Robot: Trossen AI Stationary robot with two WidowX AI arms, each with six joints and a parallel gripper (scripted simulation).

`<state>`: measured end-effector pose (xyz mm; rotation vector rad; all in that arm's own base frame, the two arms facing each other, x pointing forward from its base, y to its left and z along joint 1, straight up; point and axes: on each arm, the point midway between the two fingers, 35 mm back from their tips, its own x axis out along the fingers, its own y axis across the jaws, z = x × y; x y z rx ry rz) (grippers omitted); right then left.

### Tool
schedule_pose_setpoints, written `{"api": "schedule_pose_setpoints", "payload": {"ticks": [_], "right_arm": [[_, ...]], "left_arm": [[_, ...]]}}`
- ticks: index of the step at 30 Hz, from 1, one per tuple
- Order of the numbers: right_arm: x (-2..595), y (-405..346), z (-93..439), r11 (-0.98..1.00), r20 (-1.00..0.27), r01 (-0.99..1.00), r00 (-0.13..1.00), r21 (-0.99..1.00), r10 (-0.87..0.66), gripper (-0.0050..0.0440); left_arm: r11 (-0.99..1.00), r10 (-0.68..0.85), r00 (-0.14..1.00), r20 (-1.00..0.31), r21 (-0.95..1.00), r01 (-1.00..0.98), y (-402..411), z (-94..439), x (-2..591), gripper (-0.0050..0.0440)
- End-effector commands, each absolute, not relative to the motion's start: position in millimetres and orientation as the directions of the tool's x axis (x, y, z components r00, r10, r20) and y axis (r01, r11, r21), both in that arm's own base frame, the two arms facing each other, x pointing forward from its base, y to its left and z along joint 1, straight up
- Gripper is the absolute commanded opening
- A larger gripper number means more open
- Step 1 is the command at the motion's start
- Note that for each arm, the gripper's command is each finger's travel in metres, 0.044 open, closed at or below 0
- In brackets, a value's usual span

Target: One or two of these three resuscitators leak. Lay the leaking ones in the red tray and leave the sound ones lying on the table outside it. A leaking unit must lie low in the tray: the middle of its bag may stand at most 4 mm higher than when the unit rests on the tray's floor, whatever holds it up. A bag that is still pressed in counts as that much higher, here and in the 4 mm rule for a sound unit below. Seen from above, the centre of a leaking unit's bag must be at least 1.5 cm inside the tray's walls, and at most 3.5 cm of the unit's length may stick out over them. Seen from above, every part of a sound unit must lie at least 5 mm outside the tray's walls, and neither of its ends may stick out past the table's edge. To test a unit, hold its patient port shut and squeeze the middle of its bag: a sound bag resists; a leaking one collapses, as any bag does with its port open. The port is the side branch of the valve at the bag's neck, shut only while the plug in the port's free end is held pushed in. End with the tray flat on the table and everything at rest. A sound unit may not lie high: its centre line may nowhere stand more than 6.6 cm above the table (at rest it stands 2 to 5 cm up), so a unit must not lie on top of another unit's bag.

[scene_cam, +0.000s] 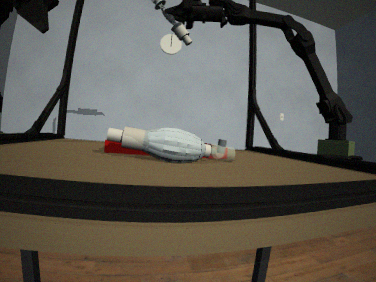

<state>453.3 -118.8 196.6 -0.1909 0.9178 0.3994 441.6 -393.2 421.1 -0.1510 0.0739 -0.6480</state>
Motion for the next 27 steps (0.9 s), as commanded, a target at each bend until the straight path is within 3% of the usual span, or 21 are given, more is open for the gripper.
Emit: {"api": "schedule_pose_setpoints", "payload": {"ticks": [1, 11, 17, 27], "right_arm": [[453.0, -118.3, 195.7, 0.909, -0.803, -0.416, 0.538, 0.012, 0.257, 0.0440], [453.0, -118.3, 195.7, 0.909, -0.803, -0.416, 0.538, 0.012, 0.257, 0.0440], [453.0, -118.3, 195.7, 0.909, -0.803, -0.416, 0.538, 0.012, 0.257, 0.0440], [452.9, -118.5, 197.1, 0.910, -0.802, -0.415, 0.541, 0.009, 0.254, 0.0440]], "left_arm": [[0.793, -0.602, 0.797, -0.060, -0.166, 0.586, -396.8, 406.1, 446.3, 0.0000], [0.848, -0.519, 0.747, -0.416, -0.144, 0.509, -416.1, 272.6, 461.4, 0.0000], [0.848, -0.519, 0.747, -0.416, -0.144, 0.509, -416.1, 272.6, 461.4, 0.0000], [0.900, -0.322, 0.588, -0.742, -0.047, 0.434, -407.7, 128.4, 447.7, 0.0000]]}}
